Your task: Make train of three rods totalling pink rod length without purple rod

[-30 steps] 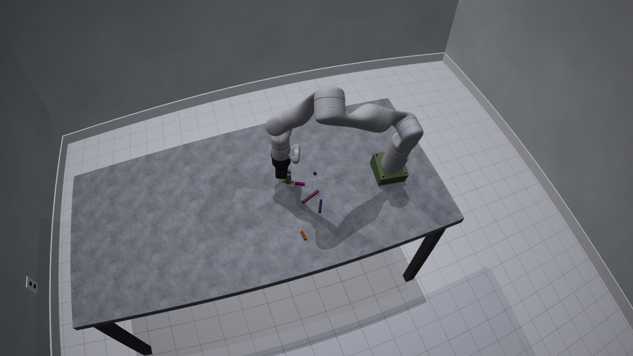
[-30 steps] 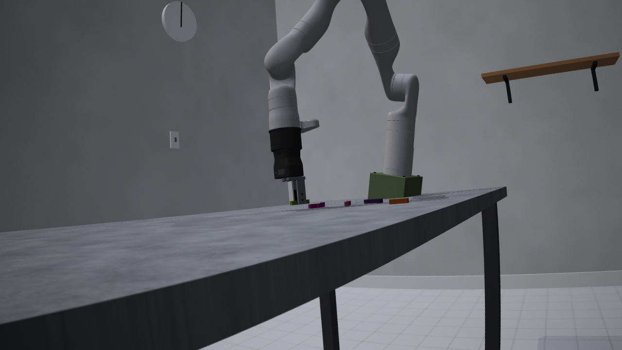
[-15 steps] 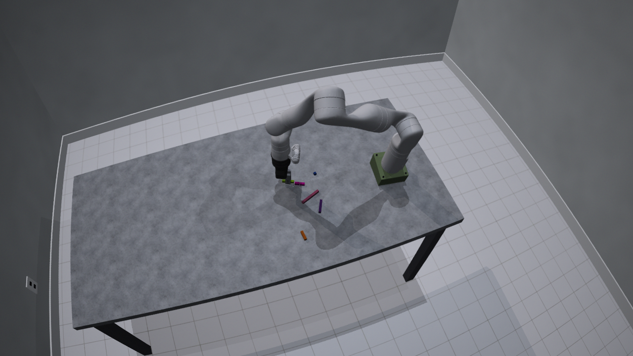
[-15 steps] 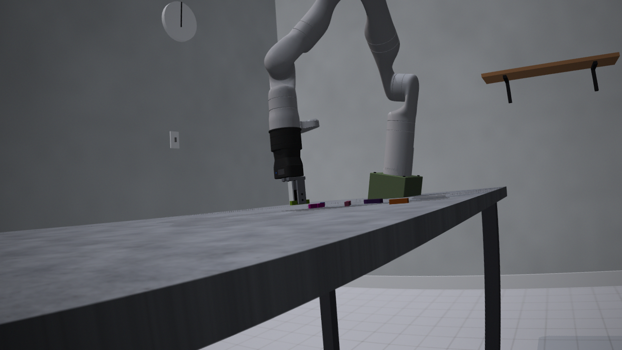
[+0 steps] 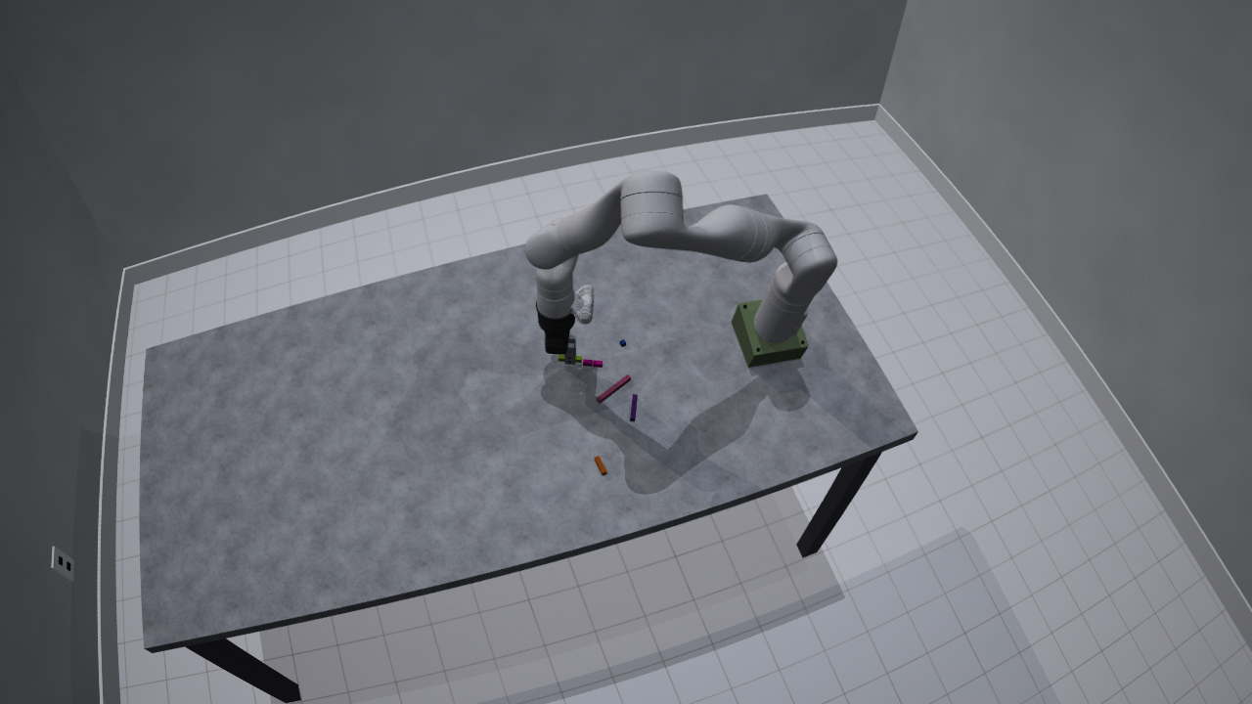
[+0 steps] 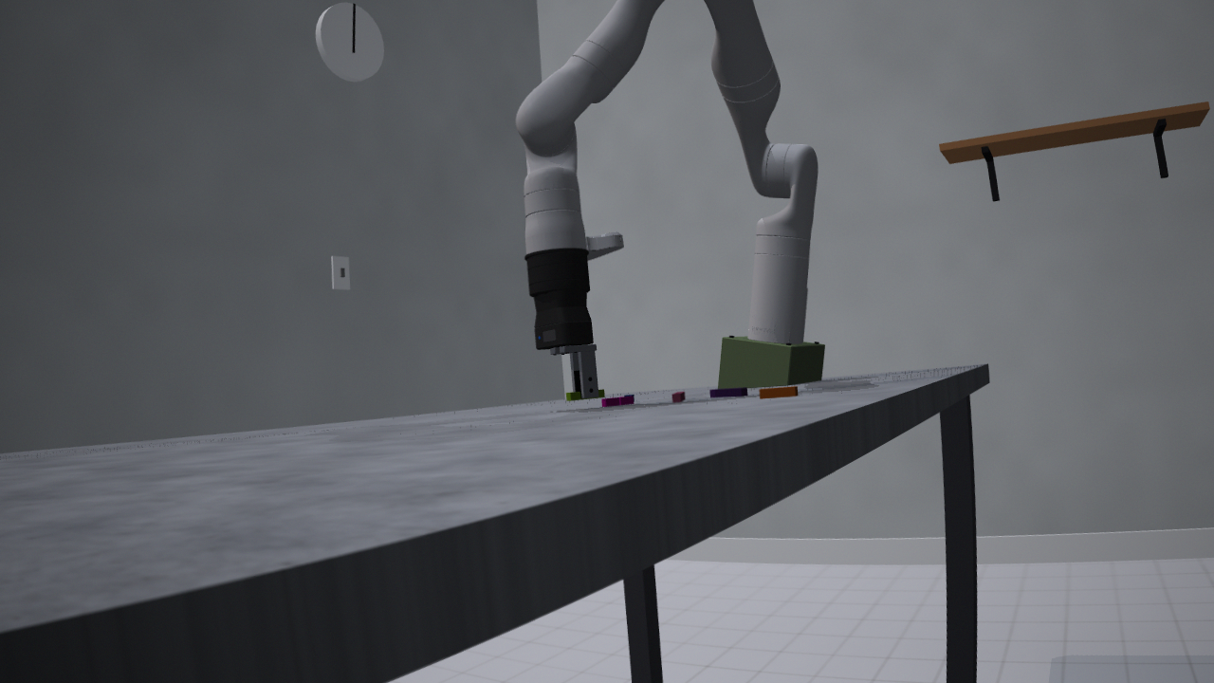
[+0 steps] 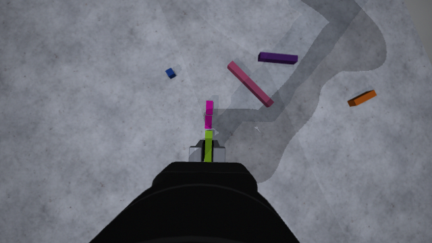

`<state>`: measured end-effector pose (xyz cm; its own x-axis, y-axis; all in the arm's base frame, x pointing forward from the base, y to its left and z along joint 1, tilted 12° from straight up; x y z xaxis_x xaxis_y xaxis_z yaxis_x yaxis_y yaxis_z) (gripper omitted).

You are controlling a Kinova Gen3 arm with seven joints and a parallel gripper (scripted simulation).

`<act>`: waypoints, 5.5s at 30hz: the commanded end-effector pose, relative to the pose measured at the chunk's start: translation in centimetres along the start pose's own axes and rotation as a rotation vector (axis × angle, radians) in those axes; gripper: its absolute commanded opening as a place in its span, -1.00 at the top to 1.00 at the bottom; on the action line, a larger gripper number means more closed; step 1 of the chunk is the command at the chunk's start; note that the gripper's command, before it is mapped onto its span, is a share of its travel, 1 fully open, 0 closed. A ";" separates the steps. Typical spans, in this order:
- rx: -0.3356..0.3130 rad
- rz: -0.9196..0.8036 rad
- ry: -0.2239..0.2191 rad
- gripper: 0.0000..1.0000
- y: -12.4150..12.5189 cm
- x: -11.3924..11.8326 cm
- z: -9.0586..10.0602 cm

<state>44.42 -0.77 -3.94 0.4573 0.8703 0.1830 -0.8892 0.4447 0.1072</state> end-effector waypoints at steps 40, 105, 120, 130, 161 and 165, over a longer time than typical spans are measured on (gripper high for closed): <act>-0.002 0.013 0.003 0.52 -0.1 -0.2 -1.1; -0.002 0.013 0.003 -0.07 -0.1 -0.2 -0.9; -0.011 0.018 -0.002 -0.07 -0.4 0.1 4.9; -0.008 0.017 0.000 -0.07 -0.3 0.0 7.9; -0.006 0.017 0.001 -1.00 -0.2 0.0 8.5; -0.009 0.017 -0.001 -1.00 -0.3 0.1 9.3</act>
<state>44.65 -2.90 4.44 0.4380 0.8800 0.1838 -0.8990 0.4273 0.0966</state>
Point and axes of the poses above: the point where the finger pads meet when closed, its own z axis back along the fingers, its own x axis across the jaws, y = z × x, the point moved 1 cm from there along z, back along the fingers, and after that the axes turned 14 degrees about -z, right-handed, at the moved point
